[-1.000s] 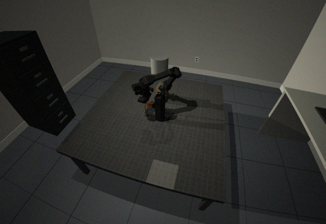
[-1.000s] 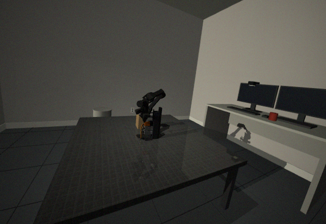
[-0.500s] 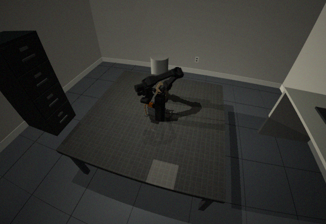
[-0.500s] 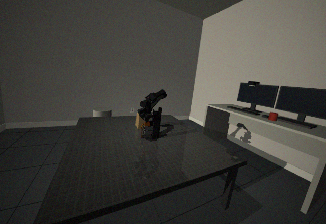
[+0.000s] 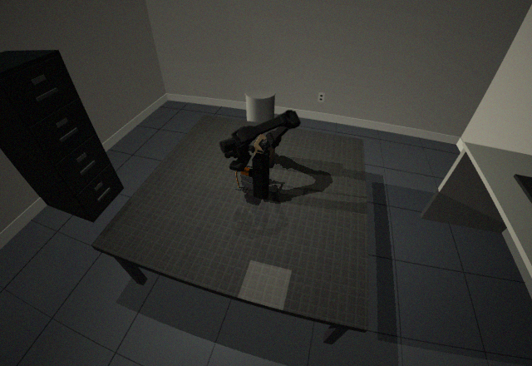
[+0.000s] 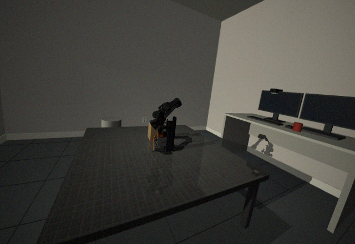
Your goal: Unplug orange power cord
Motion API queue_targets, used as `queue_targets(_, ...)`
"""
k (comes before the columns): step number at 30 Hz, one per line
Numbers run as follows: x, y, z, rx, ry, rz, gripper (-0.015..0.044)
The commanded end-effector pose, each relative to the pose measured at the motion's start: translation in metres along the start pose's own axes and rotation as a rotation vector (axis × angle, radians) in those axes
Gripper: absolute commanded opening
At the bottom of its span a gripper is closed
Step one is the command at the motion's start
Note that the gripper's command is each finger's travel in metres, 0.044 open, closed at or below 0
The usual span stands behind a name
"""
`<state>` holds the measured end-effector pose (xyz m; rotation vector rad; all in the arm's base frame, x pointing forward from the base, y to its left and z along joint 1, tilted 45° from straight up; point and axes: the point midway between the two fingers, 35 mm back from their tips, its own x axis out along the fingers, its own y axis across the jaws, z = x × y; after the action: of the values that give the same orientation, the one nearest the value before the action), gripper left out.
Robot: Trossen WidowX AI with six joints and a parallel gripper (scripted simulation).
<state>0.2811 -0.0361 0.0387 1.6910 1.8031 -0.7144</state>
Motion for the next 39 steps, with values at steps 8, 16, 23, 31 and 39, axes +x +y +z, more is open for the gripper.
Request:
queue_targets(8, 0.000, 0.000, 0.000, -0.001, 0.000, 0.000, 0.0002)
queue_targets(16, -0.001, 0.001, 0.008, -0.001, -0.001, 0.000, 0.0000)
queue_targets(23, -0.001, 0.002, 0.020, 0.000, -0.002, 0.001, 0.0000)
queue_targets(31, -0.002, 0.002, 0.033, 0.001, -0.003, 0.001, 0.0000)
queue_targets(39, -0.004, 0.001, 0.046, 0.001, -0.003, 0.002, 0.0000)
